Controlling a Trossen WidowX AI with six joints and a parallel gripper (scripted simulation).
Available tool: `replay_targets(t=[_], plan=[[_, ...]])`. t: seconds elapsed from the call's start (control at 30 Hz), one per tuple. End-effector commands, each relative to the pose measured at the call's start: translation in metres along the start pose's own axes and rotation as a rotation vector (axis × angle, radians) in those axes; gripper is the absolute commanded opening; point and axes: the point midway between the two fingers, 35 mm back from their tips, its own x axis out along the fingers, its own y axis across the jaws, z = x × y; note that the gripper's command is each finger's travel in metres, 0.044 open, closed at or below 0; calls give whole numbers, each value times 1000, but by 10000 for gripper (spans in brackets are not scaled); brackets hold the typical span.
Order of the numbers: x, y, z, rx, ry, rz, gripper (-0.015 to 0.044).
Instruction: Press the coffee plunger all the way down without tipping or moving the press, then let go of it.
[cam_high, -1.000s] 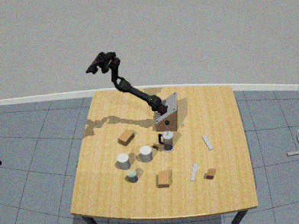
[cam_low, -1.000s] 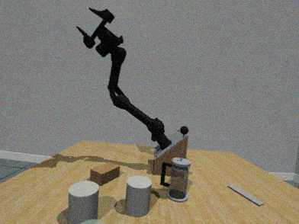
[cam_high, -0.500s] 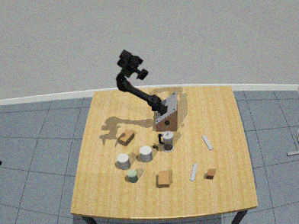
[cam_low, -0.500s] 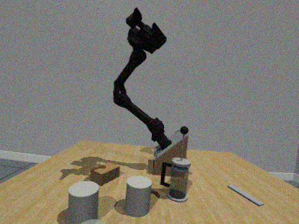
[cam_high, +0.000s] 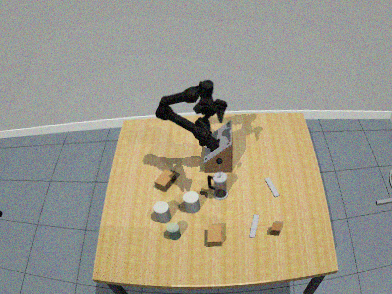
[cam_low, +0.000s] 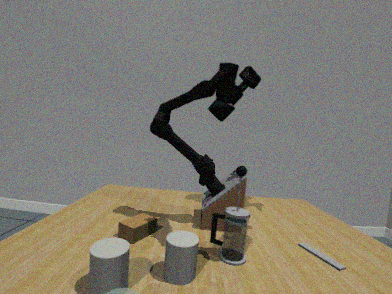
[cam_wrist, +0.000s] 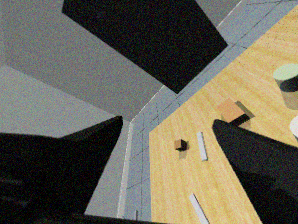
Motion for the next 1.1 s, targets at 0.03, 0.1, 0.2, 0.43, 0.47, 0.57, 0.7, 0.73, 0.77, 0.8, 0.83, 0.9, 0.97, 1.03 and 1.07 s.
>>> replay_targets(t=[0.03, 0.1, 0.2, 0.43, 0.47, 0.57, 0.7, 0.73, 0.77, 0.8, 0.83, 0.9, 0.97, 1.03, 1.07], plan=[[5, -59, -67, -618, 132, -141, 440], [7, -82, -84, -824, 178, -187, 440], [7, -92, -91, -904, 197, -204, 440], [18, -127, -114, -906, 199, -201, 440], [20, -133, -118, -906, 199, -201, 440], [20, -139, -121, -905, 197, -204, 440], [23, -139, -122, -904, 199, -204, 440], [24, -139, -122, -904, 200, -204, 440], [25, -140, -123, -903, 201, -204, 440], [27, -140, -123, -903, 201, -204, 440], [28, -140, -123, -903, 202, -204, 440], [31, -141, -124, -902, 203, -204, 440], [34, -142, -124, -902, 204, -204, 440], [37, -142, -125, -902, 204, -203, 440], [39, -143, -125, -901, 204, -203, 440]])
